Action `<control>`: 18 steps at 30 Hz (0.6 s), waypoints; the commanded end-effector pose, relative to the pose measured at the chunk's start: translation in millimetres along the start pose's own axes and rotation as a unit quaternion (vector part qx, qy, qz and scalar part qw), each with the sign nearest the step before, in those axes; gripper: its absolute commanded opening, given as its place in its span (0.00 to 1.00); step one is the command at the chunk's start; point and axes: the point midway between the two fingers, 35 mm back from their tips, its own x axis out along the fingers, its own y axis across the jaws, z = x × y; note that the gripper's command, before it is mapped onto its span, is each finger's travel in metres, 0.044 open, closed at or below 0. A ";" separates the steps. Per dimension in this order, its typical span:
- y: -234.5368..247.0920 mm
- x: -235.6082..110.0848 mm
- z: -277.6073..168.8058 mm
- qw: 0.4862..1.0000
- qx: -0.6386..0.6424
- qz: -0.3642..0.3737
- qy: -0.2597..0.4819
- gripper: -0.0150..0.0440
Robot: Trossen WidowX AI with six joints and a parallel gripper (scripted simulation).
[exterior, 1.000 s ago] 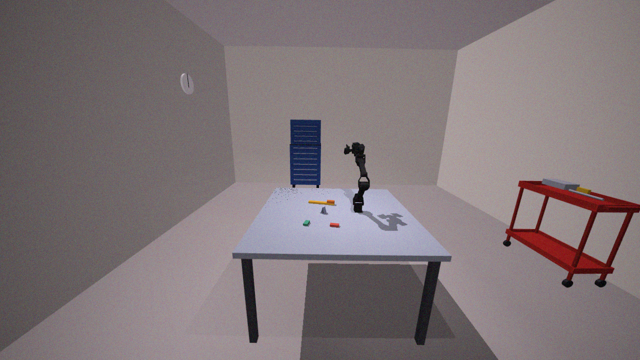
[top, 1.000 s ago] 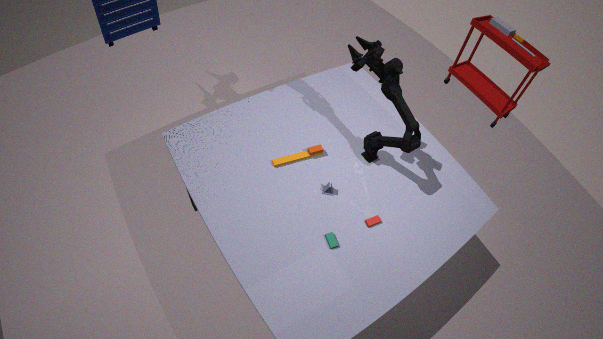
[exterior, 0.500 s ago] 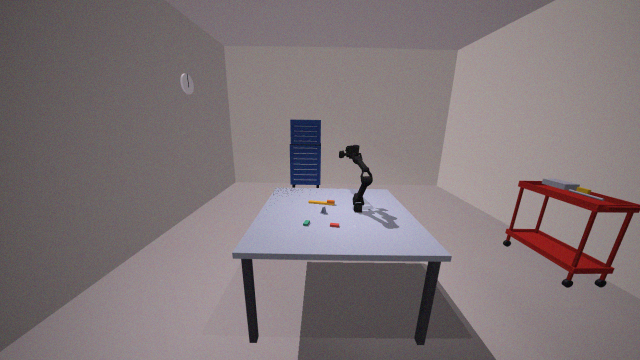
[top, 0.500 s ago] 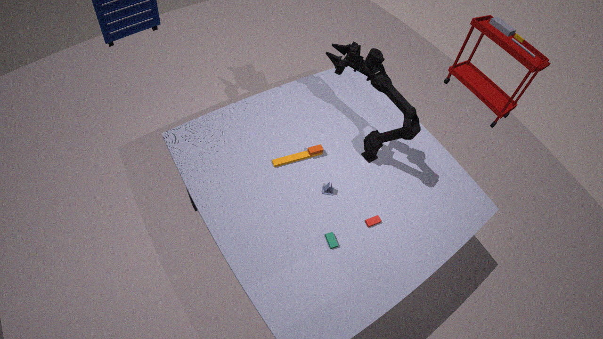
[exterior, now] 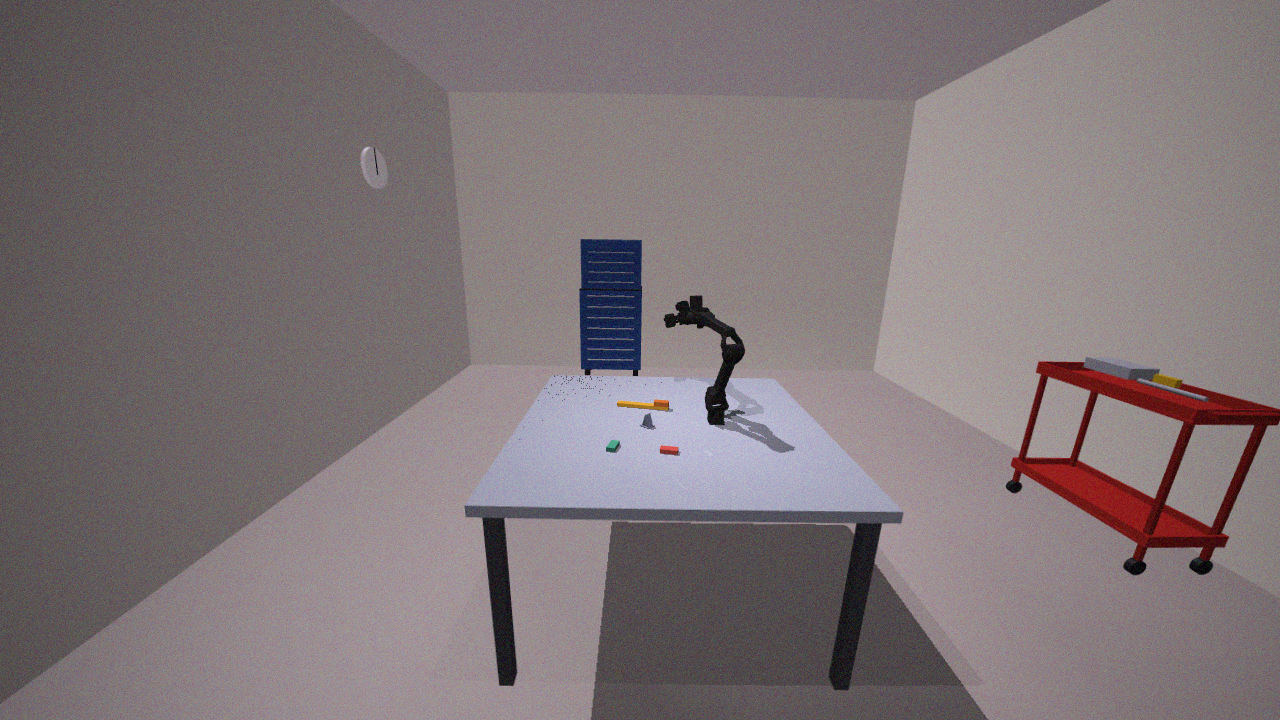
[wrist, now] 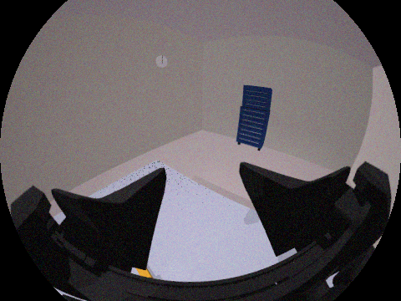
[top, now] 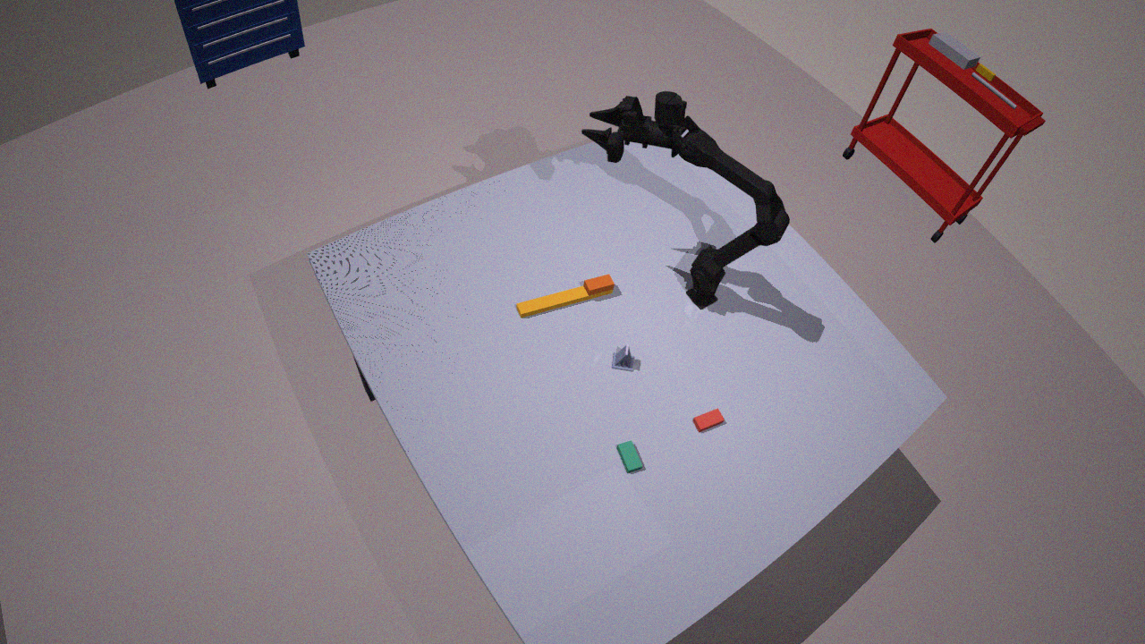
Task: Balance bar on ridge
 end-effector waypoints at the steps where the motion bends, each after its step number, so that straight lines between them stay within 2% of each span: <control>1: 12.3 15.4 -13.6 0.999 -0.002 0.018 0.039 0.79; 18: 82.6 61.4 -97.7 0.966 -0.046 0.104 0.230 0.79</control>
